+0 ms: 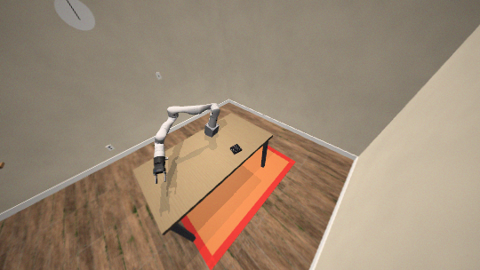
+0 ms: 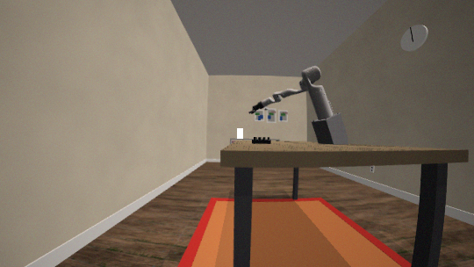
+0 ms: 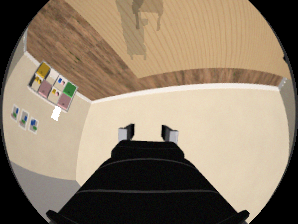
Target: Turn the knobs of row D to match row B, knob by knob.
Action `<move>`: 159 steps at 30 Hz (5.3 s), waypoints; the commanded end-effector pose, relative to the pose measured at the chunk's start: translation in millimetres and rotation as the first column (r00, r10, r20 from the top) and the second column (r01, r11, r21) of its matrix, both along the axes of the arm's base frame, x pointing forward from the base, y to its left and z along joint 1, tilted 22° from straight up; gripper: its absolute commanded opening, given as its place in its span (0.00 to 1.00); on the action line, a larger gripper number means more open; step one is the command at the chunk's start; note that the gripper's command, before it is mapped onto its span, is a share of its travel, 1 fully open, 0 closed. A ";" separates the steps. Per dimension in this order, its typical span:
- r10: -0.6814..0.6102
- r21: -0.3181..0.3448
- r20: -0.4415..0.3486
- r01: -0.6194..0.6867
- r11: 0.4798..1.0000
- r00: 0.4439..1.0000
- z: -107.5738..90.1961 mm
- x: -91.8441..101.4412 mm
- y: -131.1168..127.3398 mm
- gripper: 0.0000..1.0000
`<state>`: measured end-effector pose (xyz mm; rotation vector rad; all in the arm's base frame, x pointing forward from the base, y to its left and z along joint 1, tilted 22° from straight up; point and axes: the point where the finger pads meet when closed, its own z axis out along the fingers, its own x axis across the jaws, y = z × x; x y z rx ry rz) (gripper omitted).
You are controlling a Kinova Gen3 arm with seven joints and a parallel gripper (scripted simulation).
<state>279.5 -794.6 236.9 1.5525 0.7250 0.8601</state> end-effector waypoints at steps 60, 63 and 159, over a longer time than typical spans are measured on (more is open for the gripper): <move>0.119 0.190 0.124 -0.141 0.972 0.985 37.5 121.3 84.5 1.00; 0.136 0.226 0.142 -0.166 0.960 0.980 41.1 139.9 102.0 1.00; 0.230 0.615 0.247 -0.336 0.713 0.941 48.0 283.6 300.7 1.00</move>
